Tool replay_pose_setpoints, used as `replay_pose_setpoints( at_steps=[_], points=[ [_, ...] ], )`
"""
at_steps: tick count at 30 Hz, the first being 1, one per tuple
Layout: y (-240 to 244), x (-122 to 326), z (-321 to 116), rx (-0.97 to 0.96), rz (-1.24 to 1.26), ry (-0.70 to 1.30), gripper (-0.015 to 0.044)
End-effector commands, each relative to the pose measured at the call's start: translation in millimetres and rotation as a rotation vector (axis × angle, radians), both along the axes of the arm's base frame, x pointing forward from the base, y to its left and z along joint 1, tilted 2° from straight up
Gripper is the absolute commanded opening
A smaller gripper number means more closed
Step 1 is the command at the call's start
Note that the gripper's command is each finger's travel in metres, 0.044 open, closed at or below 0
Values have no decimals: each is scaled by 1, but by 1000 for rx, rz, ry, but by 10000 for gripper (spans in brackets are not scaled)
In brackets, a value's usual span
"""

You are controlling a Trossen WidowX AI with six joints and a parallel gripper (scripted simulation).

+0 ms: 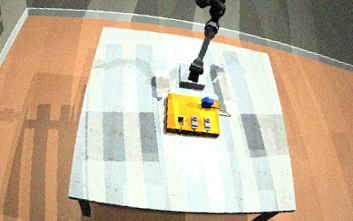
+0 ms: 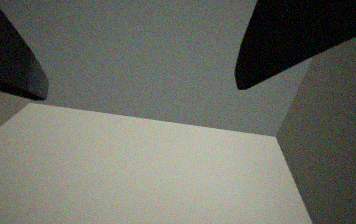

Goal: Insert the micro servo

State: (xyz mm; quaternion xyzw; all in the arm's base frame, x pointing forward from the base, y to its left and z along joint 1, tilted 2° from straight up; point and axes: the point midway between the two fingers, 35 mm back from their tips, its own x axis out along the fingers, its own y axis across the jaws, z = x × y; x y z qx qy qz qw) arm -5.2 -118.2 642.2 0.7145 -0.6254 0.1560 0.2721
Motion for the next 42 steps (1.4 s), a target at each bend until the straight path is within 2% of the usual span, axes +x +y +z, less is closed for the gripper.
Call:
replay_pose_setpoints(
  at_steps=[1,17,23,42],
  points=[
    [0,27,-4,-36,-15,150,440],
    [11,116,-26,-204,-42,612,440],
    [14,130,-31,-238,-42,686,440],
    [44,223,-85,-569,-69,1231,440]
  ],
)
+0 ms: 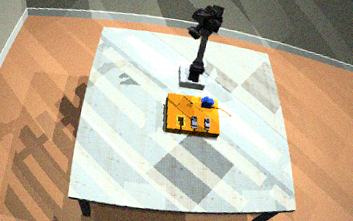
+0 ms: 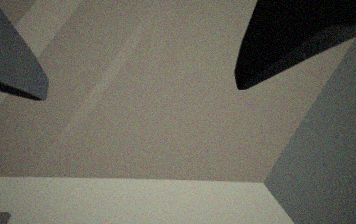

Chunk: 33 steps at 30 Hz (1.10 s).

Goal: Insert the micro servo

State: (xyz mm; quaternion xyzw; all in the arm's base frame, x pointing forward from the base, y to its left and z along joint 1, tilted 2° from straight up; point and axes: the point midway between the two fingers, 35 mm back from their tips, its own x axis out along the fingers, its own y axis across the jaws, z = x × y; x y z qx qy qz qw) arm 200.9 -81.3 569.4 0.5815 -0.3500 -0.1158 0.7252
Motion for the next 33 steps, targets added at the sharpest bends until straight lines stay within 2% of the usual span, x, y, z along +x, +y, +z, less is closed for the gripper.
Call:
replay_pose_setpoints(
  at_steps=[1,18,33],
  points=[
    [9,21,-16,-84,14,128,440],
    [46,83,-83,-443,102,580,440],
    [84,117,-152,-799,241,913,440]
  ],
)
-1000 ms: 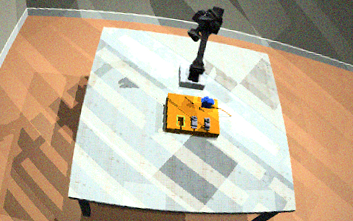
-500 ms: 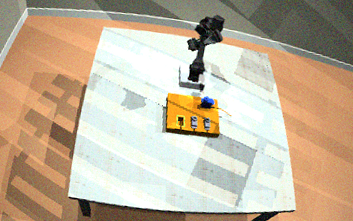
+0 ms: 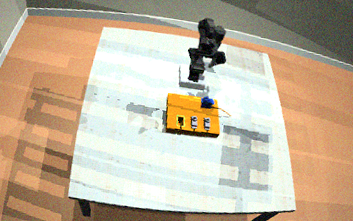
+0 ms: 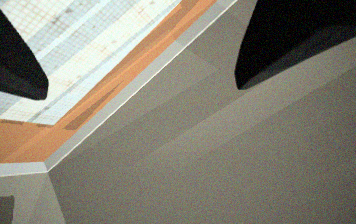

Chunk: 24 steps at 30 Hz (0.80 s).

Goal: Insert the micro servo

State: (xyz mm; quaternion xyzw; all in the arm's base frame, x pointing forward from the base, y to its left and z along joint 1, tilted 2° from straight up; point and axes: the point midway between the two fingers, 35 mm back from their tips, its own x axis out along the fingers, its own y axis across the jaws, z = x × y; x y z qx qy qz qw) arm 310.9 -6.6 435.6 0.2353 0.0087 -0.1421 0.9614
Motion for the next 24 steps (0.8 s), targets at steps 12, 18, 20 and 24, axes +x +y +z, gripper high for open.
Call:
replay_pose_setpoints(
  at_steps=[12,18,20,24],
  points=[
    [39,19,-76,-346,224,340,440],
    [55,19,-105,-477,331,457,440],
    [60,18,-115,-521,369,494,440],
    [70,16,-134,-607,450,566,440]
  ],
)
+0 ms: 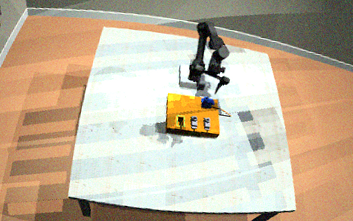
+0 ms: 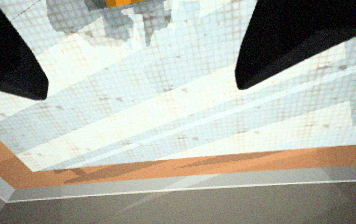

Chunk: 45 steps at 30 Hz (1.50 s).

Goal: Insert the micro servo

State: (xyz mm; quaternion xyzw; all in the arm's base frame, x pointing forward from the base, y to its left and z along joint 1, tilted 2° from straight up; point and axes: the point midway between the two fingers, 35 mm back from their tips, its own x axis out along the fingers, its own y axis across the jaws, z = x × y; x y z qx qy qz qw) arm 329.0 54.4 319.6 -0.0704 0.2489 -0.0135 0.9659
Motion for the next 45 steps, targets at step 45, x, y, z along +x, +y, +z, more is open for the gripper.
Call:
replay_pose_setpoints(
  at_steps=[45],
  points=[
    [75,-115,-188,-736,1218,798,440]
  ],
)
